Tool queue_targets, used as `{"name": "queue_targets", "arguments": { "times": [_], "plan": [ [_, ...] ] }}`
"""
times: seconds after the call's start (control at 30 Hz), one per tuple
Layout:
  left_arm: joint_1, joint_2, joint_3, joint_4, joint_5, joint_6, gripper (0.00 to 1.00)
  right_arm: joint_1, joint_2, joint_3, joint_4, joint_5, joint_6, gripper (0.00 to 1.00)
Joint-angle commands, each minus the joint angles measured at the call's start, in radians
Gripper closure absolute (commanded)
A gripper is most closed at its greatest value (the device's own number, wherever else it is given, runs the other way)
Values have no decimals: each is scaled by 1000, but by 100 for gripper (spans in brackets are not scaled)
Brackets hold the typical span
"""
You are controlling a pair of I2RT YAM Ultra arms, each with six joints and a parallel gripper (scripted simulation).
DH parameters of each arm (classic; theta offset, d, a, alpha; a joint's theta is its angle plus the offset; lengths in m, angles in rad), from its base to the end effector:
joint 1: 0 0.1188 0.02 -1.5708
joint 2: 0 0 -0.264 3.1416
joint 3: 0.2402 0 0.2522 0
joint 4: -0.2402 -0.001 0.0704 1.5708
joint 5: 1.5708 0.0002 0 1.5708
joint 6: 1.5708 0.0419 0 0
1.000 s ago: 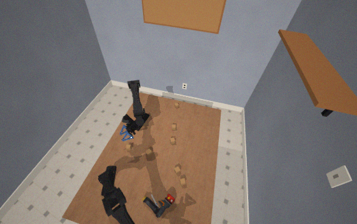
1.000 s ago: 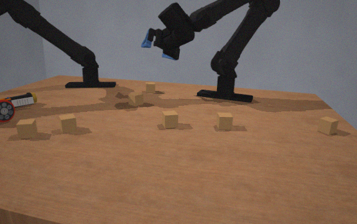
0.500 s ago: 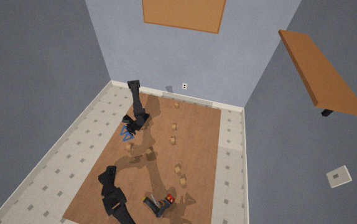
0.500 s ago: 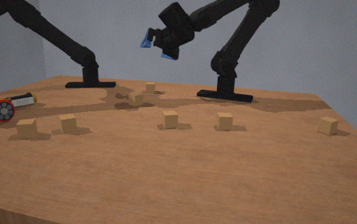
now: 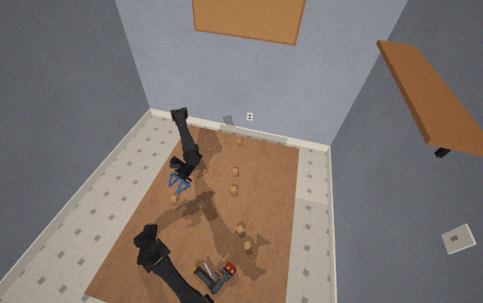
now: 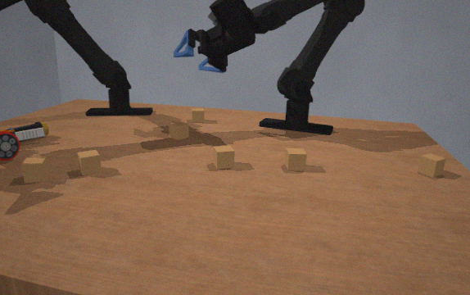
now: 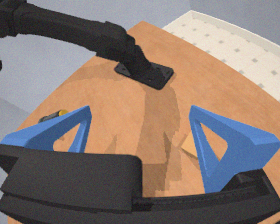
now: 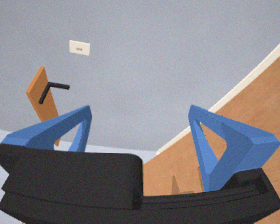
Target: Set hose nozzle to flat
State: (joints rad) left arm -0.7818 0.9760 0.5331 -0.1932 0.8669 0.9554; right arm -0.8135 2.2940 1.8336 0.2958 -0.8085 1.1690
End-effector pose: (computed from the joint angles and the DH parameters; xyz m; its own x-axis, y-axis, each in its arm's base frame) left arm 0.1183 -0.1611 0.2286 0.4843 0.2638 -0.8342 0.8587 -0.3261 0.3954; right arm 0.3929 -0.3700 0.2452 -0.0332 0.9604 -0.2767 0.1082 0.2787 0.9543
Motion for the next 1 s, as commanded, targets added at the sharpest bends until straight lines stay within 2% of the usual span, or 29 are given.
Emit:
{"name": "queue_targets", "arguments": {
  "times": [0.0, 0.4, 0.5, 0.97],
  "plan": [
    [33, 10, 50, 20, -37, -59, 0, 20, -74, -24, -11, 45, -80, 0],
    [158, 18, 133, 57, -176, -214, 0, 151, -273, -141, -49, 174, -265, 0],
    [150, 26, 141, 52, -187, -222, 0, 153, -292, -139, -49, 187, -279, 0],
    [319, 32, 240, 101, -360, -414, 0, 321, -531, -303, -112, 343, -510, 0]
  ]
}}
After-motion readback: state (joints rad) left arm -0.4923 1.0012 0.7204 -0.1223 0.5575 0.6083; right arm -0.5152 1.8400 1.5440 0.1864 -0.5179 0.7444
